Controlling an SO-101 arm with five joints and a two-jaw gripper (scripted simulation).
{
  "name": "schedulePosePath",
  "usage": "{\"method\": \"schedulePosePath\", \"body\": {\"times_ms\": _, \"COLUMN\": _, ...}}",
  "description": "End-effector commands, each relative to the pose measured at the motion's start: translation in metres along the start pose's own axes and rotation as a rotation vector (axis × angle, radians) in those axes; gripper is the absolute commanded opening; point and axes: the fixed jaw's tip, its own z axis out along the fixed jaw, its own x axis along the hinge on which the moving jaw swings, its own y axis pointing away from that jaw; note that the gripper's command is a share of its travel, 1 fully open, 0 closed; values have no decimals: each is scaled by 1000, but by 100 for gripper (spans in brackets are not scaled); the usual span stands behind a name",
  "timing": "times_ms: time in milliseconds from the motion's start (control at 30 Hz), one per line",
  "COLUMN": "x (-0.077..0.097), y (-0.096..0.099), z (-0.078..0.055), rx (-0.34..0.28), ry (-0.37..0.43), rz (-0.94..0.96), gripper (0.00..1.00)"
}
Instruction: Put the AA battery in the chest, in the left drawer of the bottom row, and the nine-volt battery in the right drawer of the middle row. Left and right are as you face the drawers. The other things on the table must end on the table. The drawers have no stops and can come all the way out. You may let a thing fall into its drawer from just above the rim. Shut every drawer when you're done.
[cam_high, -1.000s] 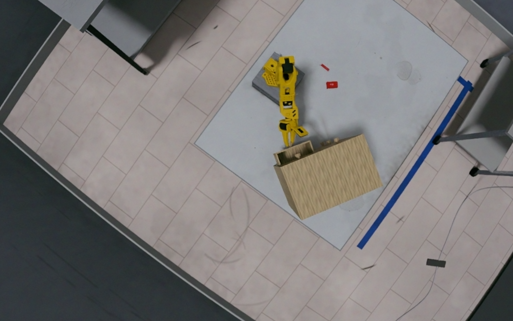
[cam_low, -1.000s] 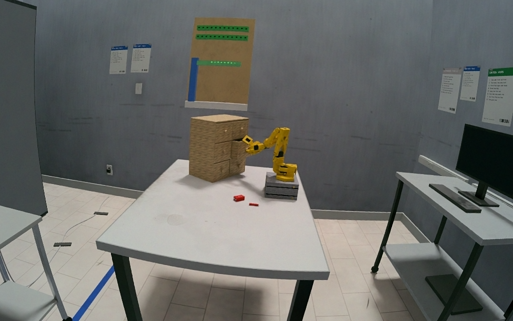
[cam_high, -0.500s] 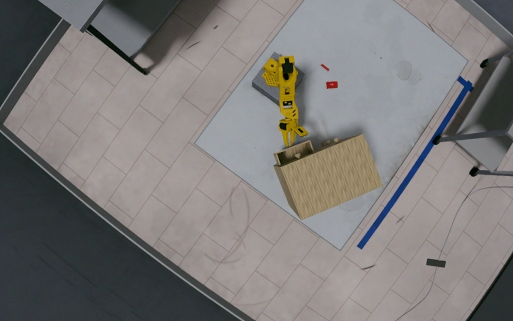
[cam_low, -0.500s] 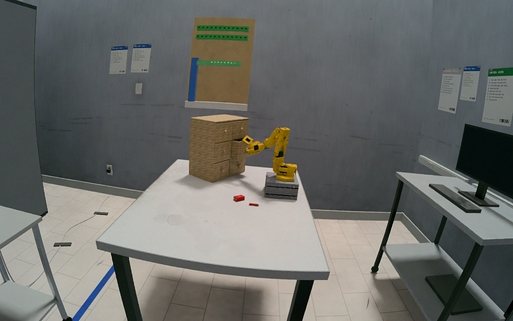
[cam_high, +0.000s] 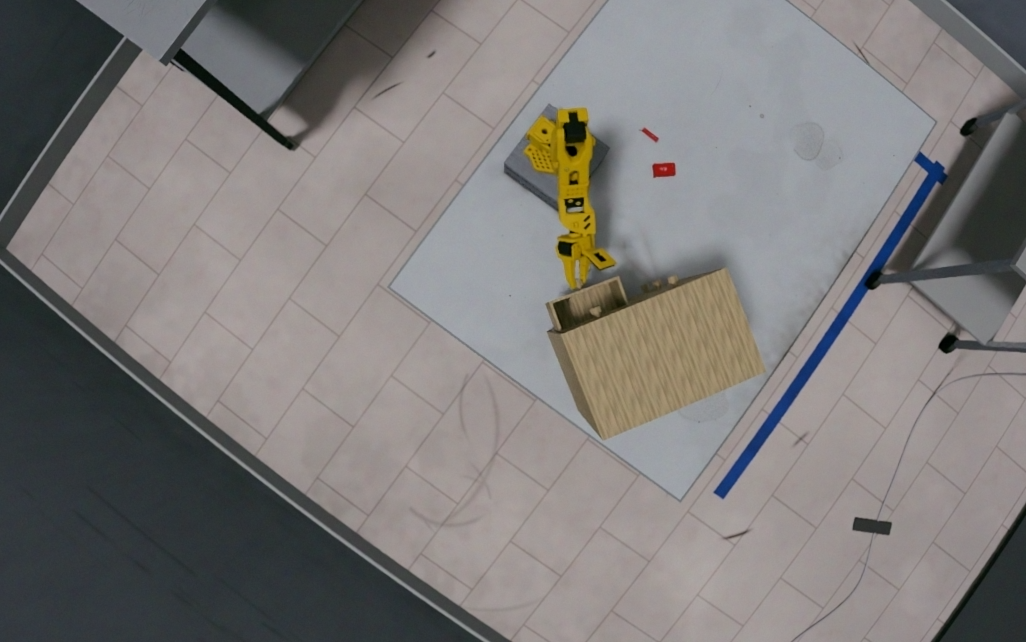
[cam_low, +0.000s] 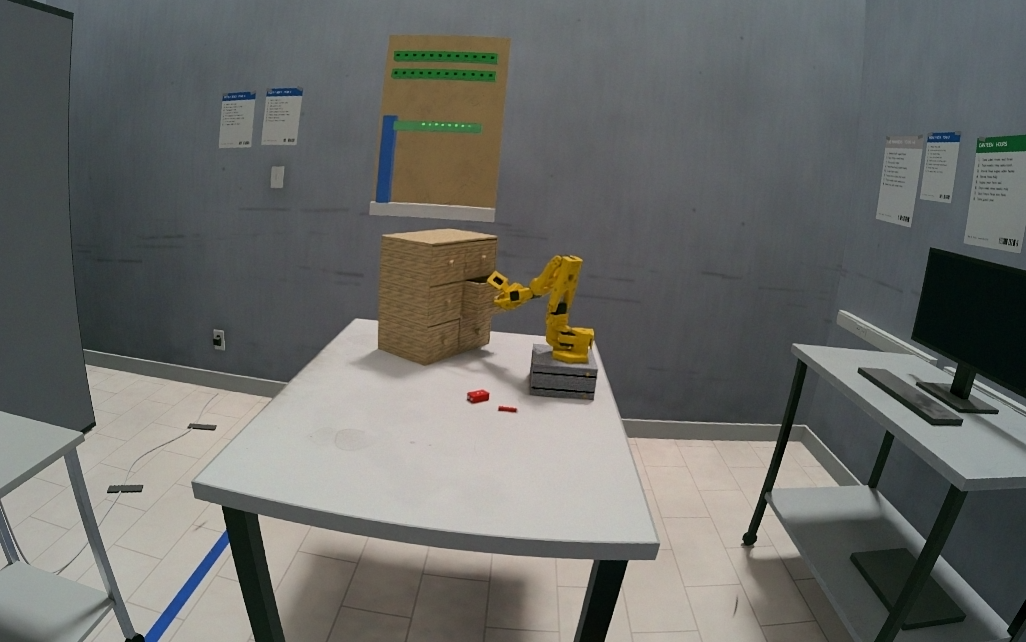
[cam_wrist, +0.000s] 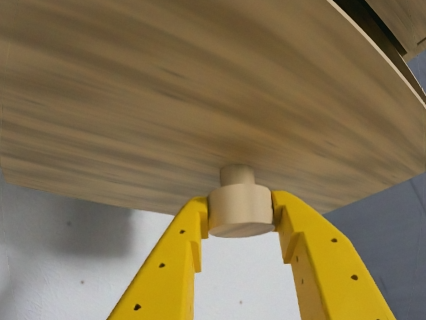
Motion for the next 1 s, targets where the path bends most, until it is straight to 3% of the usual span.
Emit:
{"method": "schedulePosePath", "body": {"times_ms": 0, "x": 1, "y": 0, "z": -3, "rx": 6, "ry": -1, "rz": -8, "gripper": 0}}
{"method": "schedulePosePath", "body": {"times_ms": 967, "x": 5, "y": -1, "z": -11, "rx": 12, "ry": 4, "rz": -5, "gripper": 0}}
